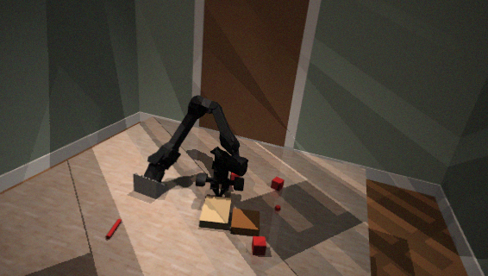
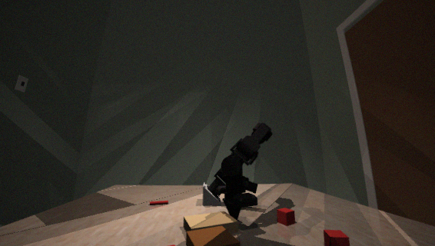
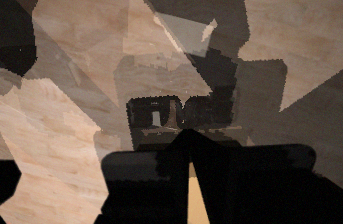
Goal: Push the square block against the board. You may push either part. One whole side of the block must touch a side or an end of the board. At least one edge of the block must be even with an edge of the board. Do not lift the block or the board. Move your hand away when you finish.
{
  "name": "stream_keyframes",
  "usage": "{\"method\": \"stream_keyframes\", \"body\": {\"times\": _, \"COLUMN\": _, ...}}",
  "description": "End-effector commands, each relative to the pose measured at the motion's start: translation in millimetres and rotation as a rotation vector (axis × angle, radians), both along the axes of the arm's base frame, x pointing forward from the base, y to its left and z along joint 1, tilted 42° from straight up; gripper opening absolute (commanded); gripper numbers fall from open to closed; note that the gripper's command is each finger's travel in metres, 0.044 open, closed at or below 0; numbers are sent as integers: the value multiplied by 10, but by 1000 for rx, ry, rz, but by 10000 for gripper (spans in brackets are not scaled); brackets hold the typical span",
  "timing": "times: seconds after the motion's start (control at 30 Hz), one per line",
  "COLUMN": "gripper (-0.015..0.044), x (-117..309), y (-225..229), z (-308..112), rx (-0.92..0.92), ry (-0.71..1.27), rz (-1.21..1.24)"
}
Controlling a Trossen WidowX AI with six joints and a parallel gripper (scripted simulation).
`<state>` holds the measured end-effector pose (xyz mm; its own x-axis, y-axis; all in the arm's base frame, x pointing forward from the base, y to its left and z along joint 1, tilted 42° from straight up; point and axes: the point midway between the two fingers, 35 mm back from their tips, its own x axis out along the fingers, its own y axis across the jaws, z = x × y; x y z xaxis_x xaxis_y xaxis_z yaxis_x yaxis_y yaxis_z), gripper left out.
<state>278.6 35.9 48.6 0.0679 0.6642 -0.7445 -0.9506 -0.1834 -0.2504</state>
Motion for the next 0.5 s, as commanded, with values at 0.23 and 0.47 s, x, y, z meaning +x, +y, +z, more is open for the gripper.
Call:
{"method": "stream_keyframes", "body": {"times": 0.23, "gripper": 0, "x": 38, "y": -144, "z": -141, "rx": -5, "ry": 0, "rz": 5}}
{"method": "stream_keyframes", "body": {"times": 0.47, "gripper": 0, "x": 35, "y": -139, "z": -137, "rx": -4, "ry": 0, "rz": 5}}
